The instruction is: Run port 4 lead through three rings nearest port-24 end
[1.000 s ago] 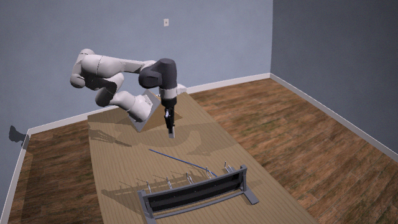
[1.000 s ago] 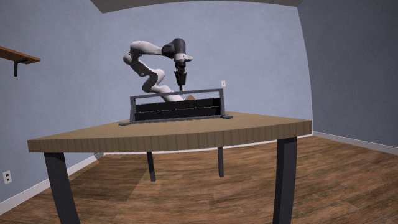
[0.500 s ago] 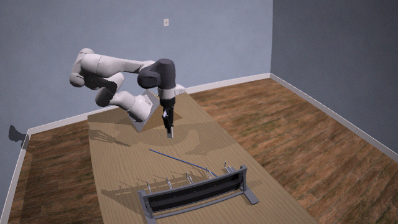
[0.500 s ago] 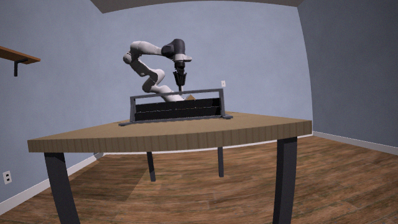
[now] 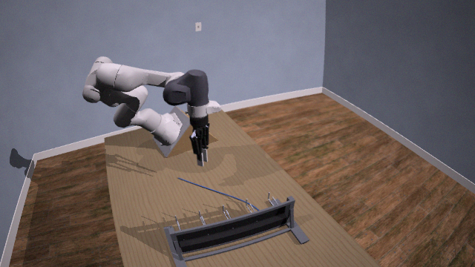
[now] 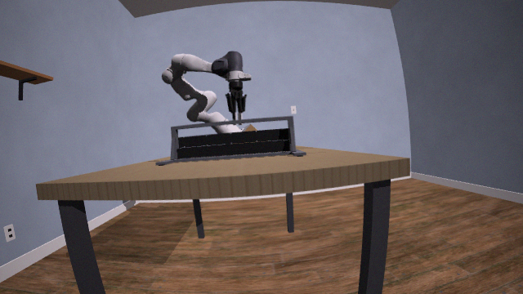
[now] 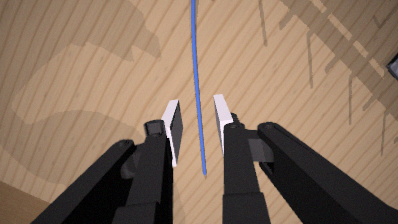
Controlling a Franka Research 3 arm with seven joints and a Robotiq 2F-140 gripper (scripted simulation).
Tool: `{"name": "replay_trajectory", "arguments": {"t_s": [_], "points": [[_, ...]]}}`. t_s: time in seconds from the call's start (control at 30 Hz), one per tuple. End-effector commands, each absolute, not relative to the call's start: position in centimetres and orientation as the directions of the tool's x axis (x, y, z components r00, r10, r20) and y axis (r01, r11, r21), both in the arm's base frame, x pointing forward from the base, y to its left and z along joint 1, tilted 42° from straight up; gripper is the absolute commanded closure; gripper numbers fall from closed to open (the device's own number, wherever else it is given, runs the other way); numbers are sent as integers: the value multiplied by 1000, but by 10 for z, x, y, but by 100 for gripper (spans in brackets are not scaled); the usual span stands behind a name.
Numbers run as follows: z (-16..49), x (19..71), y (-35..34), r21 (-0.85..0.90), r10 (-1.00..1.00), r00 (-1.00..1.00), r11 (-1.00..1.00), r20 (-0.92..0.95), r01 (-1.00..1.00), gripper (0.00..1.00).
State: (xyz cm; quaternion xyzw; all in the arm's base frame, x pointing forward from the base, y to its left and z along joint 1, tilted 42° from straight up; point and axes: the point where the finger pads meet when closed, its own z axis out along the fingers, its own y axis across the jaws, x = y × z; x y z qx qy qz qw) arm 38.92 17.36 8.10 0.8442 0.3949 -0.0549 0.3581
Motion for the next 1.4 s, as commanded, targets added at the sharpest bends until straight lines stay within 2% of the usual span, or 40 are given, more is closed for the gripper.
{"name": "replay_trajectory", "arguments": {"t_s": [0.0, 0.93, 1.37], "points": [[81, 388, 175, 577, 606, 716, -465, -346, 672, 80], [80, 388, 174, 577, 606, 716, -465, -346, 672, 80], [59, 394, 156, 577, 606, 716, -465, -345, 671, 80]]}}
